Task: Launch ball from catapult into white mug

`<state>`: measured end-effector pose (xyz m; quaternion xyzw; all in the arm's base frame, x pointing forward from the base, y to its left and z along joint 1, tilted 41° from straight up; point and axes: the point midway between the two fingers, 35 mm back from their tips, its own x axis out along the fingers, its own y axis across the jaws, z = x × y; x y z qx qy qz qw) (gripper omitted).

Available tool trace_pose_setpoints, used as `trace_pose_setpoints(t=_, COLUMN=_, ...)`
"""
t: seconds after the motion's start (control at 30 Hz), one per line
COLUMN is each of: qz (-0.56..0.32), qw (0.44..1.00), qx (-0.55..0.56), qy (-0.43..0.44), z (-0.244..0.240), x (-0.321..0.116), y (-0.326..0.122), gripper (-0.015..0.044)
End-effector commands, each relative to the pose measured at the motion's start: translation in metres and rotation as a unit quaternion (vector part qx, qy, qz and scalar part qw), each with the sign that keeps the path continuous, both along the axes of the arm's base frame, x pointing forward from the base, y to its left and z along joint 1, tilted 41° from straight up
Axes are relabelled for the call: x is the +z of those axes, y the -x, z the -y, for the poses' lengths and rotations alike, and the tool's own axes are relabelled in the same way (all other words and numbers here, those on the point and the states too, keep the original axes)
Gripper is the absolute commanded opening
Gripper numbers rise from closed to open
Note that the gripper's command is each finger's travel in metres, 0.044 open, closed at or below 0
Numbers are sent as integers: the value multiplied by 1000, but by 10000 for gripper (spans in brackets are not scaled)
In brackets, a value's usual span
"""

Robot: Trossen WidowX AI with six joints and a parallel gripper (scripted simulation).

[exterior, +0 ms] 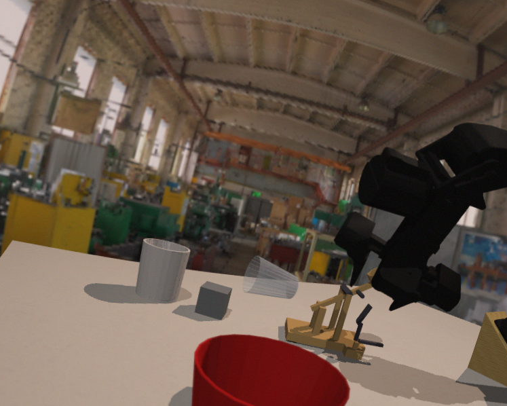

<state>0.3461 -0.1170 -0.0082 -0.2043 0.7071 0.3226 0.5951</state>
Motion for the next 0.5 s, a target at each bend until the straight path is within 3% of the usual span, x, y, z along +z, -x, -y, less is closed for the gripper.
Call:
trace_pose_setpoints(t=0.0, qz=26, qw=997, qx=-71, qy=0, z=15, x=-7, y=-17, gripper=440)
trace_pose_setpoints(t=0.47, qz=104, qw=950, qx=-293, qy=-13, z=75, x=-25, y=-63, gripper=440)
